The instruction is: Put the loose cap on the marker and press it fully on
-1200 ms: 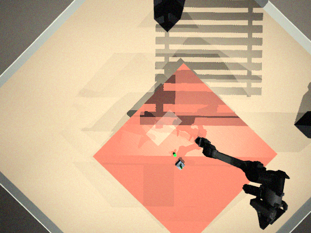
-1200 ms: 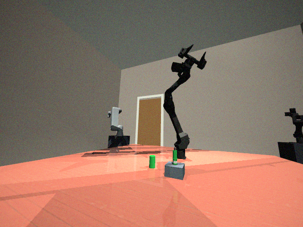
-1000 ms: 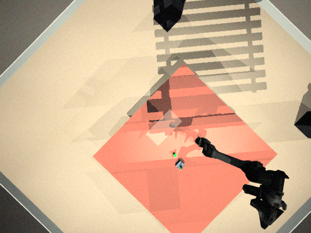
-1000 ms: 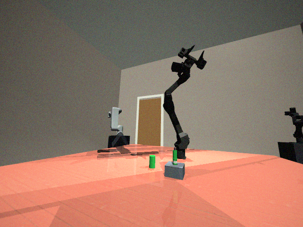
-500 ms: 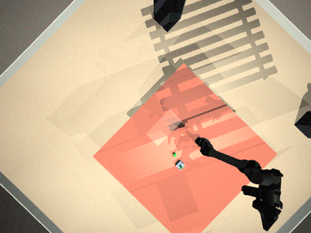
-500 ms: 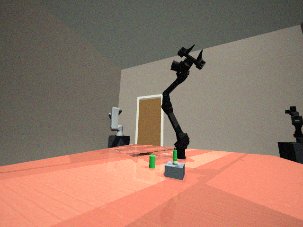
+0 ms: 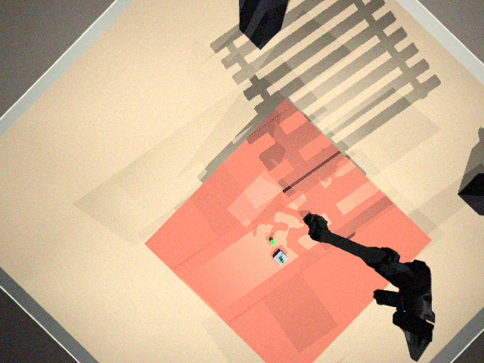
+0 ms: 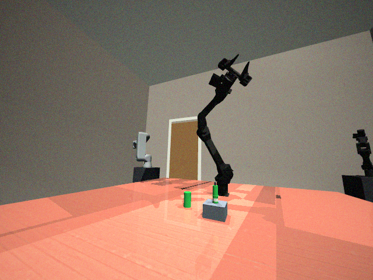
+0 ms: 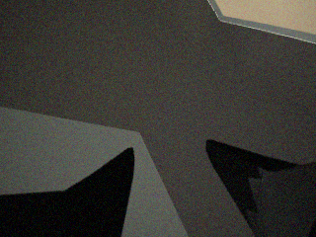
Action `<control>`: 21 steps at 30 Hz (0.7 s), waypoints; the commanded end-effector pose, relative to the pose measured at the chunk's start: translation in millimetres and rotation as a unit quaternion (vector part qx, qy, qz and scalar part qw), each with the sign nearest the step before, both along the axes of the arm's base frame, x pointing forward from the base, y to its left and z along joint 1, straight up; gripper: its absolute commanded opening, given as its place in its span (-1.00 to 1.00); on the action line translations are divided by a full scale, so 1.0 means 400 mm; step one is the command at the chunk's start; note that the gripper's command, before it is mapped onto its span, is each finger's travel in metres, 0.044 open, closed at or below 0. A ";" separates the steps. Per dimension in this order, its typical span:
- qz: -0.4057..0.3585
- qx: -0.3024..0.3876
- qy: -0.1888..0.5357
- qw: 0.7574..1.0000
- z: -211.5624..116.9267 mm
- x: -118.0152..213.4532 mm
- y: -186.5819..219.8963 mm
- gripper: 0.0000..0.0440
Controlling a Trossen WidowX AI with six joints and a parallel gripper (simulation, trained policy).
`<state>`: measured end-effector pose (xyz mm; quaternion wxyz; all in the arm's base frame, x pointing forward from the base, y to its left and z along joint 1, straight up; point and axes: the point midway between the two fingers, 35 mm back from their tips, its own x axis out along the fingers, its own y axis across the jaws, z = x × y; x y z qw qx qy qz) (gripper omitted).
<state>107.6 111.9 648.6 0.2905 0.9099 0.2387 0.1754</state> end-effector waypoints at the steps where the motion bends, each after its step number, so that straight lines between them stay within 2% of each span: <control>1: 0.004 -0.001 -0.008 1.000 0.000 -0.001 0.001 0.32; 21: 0.025 -0.024 -0.043 0.998 -0.021 -0.012 0.017 0.39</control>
